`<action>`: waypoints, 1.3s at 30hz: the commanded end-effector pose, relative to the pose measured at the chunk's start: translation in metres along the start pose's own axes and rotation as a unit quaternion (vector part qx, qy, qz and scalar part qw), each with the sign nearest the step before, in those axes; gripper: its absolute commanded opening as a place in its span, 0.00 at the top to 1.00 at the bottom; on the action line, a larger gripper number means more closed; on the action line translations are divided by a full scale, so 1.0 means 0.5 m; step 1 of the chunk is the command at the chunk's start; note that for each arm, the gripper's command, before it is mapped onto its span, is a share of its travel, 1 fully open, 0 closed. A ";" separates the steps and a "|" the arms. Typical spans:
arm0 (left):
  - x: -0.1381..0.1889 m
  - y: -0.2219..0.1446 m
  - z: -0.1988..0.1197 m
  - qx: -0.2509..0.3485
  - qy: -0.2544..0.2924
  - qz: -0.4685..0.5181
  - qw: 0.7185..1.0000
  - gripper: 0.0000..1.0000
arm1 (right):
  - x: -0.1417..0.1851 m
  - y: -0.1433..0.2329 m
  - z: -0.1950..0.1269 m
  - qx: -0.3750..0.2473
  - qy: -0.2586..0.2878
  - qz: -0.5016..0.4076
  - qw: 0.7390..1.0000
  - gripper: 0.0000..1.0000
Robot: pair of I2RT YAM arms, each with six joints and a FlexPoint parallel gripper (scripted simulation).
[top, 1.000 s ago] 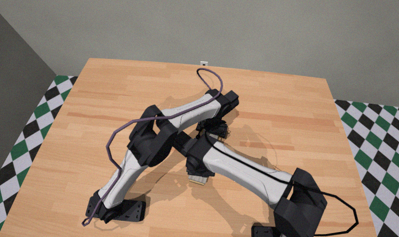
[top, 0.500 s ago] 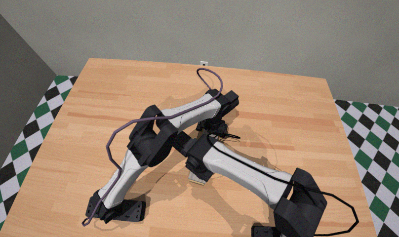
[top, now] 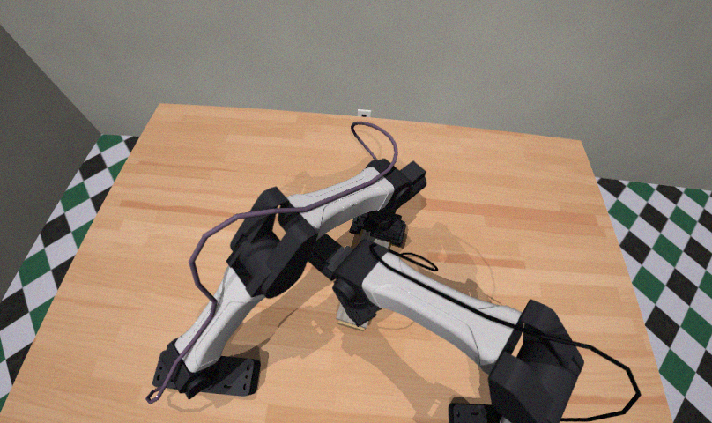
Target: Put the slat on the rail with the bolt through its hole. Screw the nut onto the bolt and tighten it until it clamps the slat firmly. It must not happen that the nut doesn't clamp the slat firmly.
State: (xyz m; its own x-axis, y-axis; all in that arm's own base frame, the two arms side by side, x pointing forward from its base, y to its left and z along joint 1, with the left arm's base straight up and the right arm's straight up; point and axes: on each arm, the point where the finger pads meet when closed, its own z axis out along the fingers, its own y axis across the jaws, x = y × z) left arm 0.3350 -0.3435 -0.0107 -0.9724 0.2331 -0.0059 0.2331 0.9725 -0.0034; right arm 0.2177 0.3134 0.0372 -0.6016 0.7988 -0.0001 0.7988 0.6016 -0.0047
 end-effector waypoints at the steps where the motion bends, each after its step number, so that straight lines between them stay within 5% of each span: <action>1: -0.007 -0.002 -0.014 0.005 -0.008 -0.001 1.000 0.33 | -0.001 0.005 -0.018 -0.018 0.007 0.021 1.000 0.86; 28: -0.007 -0.002 -0.014 0.005 -0.008 -0.001 1.000 0.33 | -0.001 0.003 -0.009 -0.009 0.002 0.016 1.000 0.86; 30: -0.007 -0.002 -0.014 0.005 -0.008 -0.001 1.000 0.33 | 0.000 0.006 -0.009 -0.008 0.002 0.015 1.000 0.64; 39: -0.007 -0.002 -0.014 0.005 -0.008 -0.001 1.000 0.33 | 0.000 0.006 -0.009 -0.008 0.002 0.015 1.000 0.64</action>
State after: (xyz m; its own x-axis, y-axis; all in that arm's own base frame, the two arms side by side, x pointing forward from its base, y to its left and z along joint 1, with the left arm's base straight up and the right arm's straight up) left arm 0.3350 -0.3435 -0.0107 -0.9724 0.2331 -0.0059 0.2331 0.9724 -0.0033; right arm 0.2175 0.3131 0.0367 -0.5786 0.8156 -0.0007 0.8156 0.5786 -0.0062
